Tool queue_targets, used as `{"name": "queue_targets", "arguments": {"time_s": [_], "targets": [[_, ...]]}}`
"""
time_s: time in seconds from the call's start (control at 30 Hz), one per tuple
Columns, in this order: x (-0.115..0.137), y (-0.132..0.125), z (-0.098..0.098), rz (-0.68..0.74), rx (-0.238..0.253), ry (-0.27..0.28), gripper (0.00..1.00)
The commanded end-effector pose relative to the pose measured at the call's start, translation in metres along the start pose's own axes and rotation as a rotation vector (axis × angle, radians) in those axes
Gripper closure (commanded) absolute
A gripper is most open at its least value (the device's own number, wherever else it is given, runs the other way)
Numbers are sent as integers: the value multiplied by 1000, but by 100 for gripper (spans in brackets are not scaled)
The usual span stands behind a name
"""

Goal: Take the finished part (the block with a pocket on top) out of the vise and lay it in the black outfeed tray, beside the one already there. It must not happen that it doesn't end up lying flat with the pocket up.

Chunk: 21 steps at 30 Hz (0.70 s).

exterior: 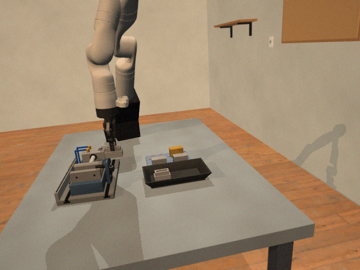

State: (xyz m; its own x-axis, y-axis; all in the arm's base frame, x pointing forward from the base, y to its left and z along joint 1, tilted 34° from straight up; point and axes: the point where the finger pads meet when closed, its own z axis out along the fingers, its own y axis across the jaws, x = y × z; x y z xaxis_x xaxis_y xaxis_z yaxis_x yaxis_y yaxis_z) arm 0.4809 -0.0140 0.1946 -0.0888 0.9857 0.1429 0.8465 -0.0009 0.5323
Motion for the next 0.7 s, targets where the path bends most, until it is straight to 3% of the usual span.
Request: {"name": "queue_targets", "arguments": {"time_s": [0.0, 0.67], "targets": [[15, 2, -1, -18, -3, 11, 100], [69, 2, -2, -28, -3, 11, 100]]}}
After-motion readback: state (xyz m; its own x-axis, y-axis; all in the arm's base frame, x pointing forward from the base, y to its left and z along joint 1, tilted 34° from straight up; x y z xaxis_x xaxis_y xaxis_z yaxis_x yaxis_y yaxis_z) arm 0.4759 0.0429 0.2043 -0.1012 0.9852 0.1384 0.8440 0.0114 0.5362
